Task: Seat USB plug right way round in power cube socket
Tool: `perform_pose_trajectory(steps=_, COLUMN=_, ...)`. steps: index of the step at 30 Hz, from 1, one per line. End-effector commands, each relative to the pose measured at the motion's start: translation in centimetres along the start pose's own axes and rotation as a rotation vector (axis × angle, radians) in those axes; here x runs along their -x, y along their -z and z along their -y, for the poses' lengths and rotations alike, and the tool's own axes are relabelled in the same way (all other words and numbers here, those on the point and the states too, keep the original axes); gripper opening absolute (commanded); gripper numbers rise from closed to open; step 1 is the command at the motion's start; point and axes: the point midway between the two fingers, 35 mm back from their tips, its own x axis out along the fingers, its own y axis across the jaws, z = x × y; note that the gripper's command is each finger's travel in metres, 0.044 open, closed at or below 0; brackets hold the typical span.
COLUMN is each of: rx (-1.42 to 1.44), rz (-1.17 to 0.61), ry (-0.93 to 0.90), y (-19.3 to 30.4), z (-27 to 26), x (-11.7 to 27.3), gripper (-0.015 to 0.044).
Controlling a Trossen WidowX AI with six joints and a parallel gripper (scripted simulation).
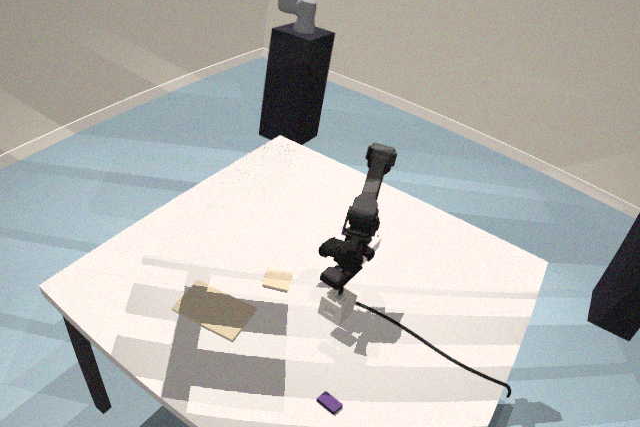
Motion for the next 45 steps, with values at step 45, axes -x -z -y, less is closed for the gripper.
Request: perform_pose_trajectory(steps=45, rx=0.004, rz=0.005, ry=-0.001, y=-0.05, z=-0.02, x=-0.65, gripper=0.0)
